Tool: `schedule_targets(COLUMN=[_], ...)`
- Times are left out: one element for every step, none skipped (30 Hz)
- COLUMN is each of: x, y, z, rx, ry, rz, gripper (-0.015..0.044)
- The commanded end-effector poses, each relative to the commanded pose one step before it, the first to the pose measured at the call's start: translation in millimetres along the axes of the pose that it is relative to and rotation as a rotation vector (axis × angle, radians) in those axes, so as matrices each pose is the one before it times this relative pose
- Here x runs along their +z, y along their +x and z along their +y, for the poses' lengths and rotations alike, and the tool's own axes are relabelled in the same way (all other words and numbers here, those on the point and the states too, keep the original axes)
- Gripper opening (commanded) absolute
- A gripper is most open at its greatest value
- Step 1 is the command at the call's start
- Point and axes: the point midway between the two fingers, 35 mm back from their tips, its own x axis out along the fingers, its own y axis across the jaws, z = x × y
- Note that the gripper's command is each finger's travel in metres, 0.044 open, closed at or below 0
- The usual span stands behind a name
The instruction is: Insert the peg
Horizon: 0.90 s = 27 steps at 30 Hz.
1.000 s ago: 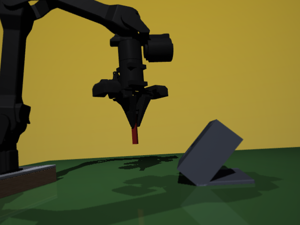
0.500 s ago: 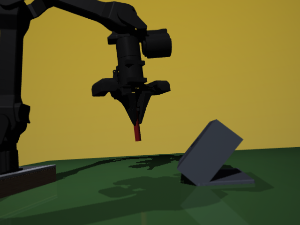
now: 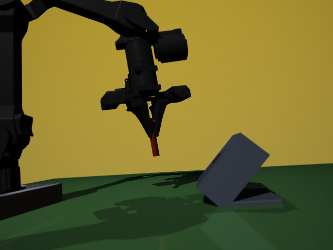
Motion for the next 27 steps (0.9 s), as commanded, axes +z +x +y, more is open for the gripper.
schedule_targets(x=[-1.65,-0.35,-0.35,-0.35,-0.35,-0.35,-0.35,-0.35,-0.35,-0.35,-0.35,-0.35,-0.35,-0.35,-0.35,-0.35,-0.35,-0.35,-0.35,-0.35,-0.35,-0.35,-0.35,-0.35,-0.35,-0.34,-0.34], y=[-0.60,-0.05,-0.05,-0.06,-0.06,-0.06,-0.06,-0.06,-0.06,-0.06,-0.06,-0.06,-0.06,-0.06,-0.06,-0.06,-0.06,-0.06,-0.06,-0.07,-0.07,-0.07,-0.07,-0.07,-0.07,-0.07,-0.07], z=[1.98,0.02,0.01,0.01,0.01,0.00,0.00,0.00,-0.01,-0.01,-0.01,-0.02,-0.02,-0.02,-0.03,-0.03,-0.03,-0.04,-0.04,-0.04,-0.05,-0.05,-0.05,-0.06,-0.06,-0.06,-0.07], rx=[-0.01628,-0.00342,-0.00343,-0.00345,-0.00346,-0.00347,-0.00348,-0.00349,-0.00350,-0.00351,-0.00352,-0.00353,-0.00354,-0.00355,-0.00355,-0.00356,-0.00357,-0.00358,-0.00358,-0.00359,-0.00360,-0.00360,-0.00361,-0.00362,-0.00362,-0.00363,-0.00363], ry=[0.0504,0.0110,0.0110,0.0110,0.0110,0.0110,0.0110,0.0110,0.0110,0.0110,0.0110,0.0110,0.0110,0.0110,0.0110,0.0110,0.0110,0.0110,0.0110,0.0110,0.0110,0.0110,0.0110,0.0110,0.0110,0.0110,0.0110], rz=[0.01015,0.00131,0.00128,0.00125,0.00121,0.00118,0.00115,0.00112,0.00109,0.00106,0.00103,0.00099,0.00096,0.00093,0.00090,0.00087,0.00083,0.00080,0.00077,0.00074,0.00070,0.00067,0.00064,0.00061,0.00057,0.00054,0.00051], gripper=[0.0000,0.0000,0.0000,0.0000,0.0000,0.0000,0.0000,0.0000,0.0000,0.0000,0.0000,0.0000,0.0000,0.0000,0.0000,0.0000,0.0000,0.0000,0.0000,0.0000,0.0000,0.0000,0.0000,0.0000,0.0000,0.0000,0.0000])
